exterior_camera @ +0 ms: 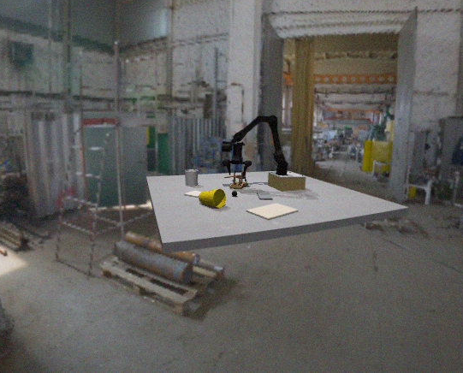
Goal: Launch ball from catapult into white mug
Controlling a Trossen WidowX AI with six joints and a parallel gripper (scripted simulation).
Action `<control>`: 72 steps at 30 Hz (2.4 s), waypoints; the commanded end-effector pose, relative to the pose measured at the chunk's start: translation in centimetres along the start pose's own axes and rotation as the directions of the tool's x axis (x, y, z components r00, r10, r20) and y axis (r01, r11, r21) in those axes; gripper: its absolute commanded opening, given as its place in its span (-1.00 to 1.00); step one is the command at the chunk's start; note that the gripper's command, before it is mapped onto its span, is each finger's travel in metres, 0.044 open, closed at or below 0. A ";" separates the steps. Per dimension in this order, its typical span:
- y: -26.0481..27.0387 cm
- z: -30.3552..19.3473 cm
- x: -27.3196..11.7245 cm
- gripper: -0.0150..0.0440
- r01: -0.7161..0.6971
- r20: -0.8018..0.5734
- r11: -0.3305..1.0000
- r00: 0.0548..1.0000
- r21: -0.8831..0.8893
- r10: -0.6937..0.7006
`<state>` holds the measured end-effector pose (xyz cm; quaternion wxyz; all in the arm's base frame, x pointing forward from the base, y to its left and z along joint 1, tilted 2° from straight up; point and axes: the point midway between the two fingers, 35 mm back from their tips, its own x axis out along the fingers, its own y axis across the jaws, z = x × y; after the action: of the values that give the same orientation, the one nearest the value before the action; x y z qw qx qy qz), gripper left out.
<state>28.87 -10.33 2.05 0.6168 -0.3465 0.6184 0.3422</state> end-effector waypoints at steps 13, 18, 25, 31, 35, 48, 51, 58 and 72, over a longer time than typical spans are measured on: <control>0.1 -0.1 2.9 1.00 -0.008 -0.007 1.000 1.000 0.007 0.008; 0.1 -0.1 3.7 1.00 -0.008 -0.007 1.000 1.000 0.007 0.009; 0.2 -0.1 4.9 1.00 -0.009 -0.007 1.000 1.000 0.007 0.009; 0.2 -0.1 4.7 0.91 -0.006 -0.001 1.000 1.000 0.001 0.006; 0.2 -0.1 4.7 0.56 -0.006 -0.001 1.000 1.000 0.001 0.006; 0.2 -0.1 4.5 -0.20 -0.006 -0.001 1.000 1.000 0.001 0.006; 0.1 0.0 0.9 -0.47 -0.007 -0.001 1.000 1.000 0.001 0.007; 0.2 0.0 -0.2 -0.49 -0.007 -0.002 1.000 1.000 0.024 0.007; -0.5 -0.1 0.0 -0.49 -0.004 -0.005 0.876 1.000 0.482 0.007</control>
<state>28.79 -10.38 1.86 0.6681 -0.2150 0.6782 0.2179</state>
